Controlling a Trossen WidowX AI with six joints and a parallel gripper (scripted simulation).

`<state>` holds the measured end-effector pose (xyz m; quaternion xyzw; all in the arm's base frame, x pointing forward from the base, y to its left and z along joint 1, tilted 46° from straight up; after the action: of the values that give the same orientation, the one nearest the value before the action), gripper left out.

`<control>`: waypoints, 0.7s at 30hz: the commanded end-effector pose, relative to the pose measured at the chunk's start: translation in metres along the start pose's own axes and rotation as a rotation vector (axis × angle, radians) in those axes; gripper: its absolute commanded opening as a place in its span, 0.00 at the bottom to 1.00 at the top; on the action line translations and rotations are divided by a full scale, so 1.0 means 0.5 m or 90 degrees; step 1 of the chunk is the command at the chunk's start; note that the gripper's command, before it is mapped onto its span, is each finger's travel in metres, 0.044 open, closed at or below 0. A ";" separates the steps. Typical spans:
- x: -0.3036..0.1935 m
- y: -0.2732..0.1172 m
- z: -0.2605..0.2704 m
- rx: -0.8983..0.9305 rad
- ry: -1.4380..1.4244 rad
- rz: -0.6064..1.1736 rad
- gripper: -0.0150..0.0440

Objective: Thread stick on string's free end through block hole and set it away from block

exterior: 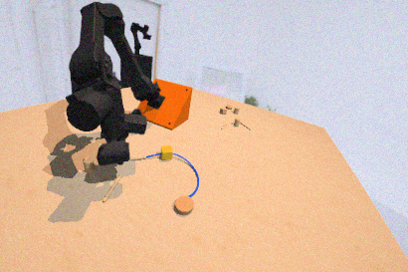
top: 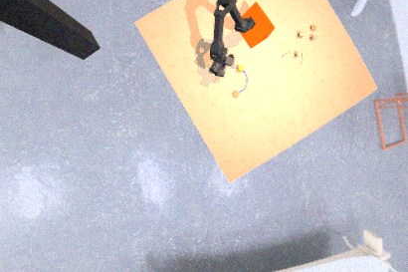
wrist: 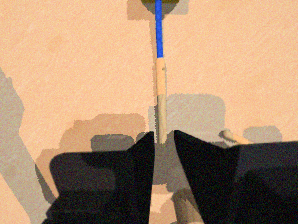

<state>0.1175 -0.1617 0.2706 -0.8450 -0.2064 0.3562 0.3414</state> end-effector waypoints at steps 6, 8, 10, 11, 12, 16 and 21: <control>0.014 -0.119 -0.006 0.004 0.002 -0.004 0.61; 0.014 -0.154 -0.001 0.002 0.001 -0.003 0.61; 0.013 -0.158 0.000 0.002 0.001 -0.003 0.61; 0.013 -0.158 0.000 0.002 0.001 -0.003 0.61; 0.013 -0.158 0.000 0.002 0.001 -0.003 0.61; 0.011 -0.151 -0.004 -0.009 0.004 -0.006 0.79; 0.015 -0.177 -0.005 -0.006 0.005 -0.006 1.00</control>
<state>0.1148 -0.1053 0.3250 -0.8463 -0.2110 0.3513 0.3402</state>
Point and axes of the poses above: the point midway between the two fingers, 35 mm back from their tips, its own y axis out along the fingers, its own z axis across the jaws, x = y × z, the point moved 10 cm from there along -y, back along the fingers, and after that the axes turned 1 degree about y, right-handed, at the moved point
